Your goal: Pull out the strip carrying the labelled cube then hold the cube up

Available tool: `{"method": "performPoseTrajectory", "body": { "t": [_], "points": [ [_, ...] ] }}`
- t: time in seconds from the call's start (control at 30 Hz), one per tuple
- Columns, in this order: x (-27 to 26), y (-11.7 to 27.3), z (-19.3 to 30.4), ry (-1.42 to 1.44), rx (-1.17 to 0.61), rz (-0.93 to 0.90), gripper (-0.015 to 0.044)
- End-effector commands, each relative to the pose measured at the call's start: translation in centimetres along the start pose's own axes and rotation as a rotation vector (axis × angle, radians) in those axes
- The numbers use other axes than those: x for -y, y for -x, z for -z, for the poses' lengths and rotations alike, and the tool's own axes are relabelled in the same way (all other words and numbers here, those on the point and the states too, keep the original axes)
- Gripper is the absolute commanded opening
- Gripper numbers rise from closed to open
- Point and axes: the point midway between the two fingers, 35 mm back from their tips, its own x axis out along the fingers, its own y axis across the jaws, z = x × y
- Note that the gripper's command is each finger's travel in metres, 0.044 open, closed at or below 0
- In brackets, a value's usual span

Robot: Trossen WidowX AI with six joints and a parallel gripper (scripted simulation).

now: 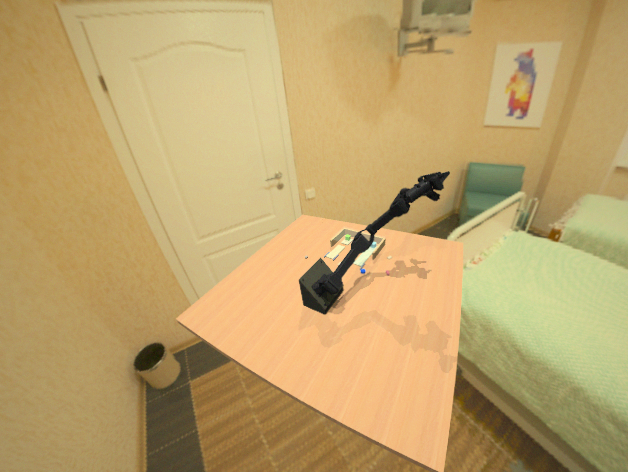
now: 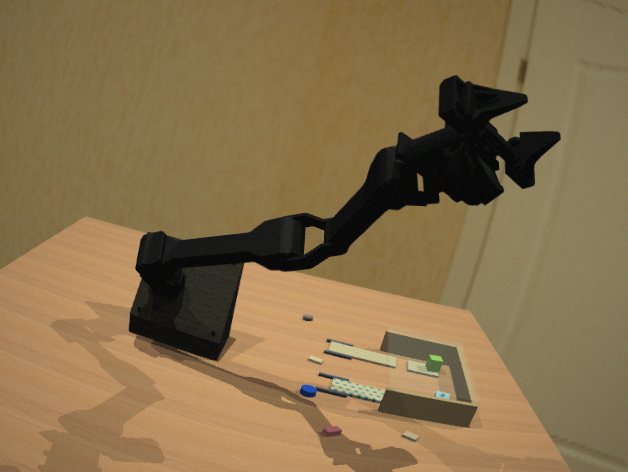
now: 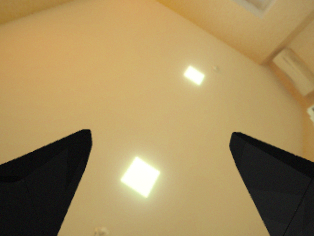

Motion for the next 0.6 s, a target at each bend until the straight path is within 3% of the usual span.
{"method": "performPoseTrajectory", "body": {
  "t": [0.0,0.13,0.3,0.57],
  "points": [
    [-0.1,0.0,0.1,-0.001,0.001,-0.001,0.0400],
    [-3.1,0.6,2.8,-0.059,-0.007,-0.028,0.0400],
    [-9.7,1.9,8.2,-0.257,-0.114,-0.115,0.0400],
    [-21.1,5.8,12.6,-0.555,-0.292,-0.302,0.0400]
  ]
}}
